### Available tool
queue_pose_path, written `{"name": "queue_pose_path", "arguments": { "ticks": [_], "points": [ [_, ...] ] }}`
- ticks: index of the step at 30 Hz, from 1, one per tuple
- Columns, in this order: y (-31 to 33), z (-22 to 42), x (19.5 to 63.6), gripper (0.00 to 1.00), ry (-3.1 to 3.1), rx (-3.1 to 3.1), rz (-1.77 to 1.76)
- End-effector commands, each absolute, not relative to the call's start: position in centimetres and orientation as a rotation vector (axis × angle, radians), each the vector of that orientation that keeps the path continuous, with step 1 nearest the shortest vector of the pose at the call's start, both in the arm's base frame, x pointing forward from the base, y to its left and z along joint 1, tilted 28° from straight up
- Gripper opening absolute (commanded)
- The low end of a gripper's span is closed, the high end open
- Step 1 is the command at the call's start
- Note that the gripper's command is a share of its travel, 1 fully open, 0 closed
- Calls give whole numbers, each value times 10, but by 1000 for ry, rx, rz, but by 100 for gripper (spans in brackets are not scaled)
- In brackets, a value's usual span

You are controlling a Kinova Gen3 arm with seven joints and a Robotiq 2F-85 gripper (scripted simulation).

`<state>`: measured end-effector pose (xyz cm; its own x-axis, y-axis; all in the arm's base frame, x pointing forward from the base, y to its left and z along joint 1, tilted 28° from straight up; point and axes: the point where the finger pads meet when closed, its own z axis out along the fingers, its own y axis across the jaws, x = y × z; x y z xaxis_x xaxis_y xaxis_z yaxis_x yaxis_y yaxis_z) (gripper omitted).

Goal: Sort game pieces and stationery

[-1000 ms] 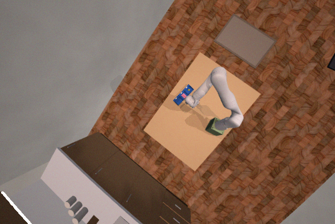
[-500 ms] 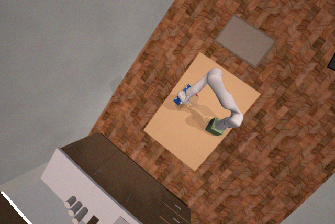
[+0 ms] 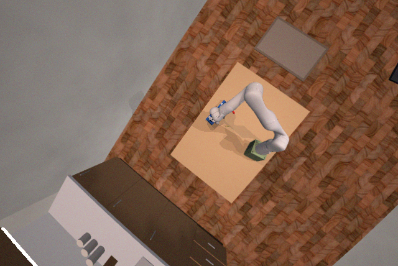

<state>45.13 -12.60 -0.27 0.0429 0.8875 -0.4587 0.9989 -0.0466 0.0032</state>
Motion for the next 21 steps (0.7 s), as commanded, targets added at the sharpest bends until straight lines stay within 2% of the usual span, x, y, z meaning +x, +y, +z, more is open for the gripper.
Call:
{"name": "queue_pose_path", "arguments": {
  "ticks": [1, 21],
  "points": [
    [-123, -1, 454, 19, 1734, 2120, -430],
    [-127, 0, 455, 19, 1609, 2191, -401]
  ]
}}
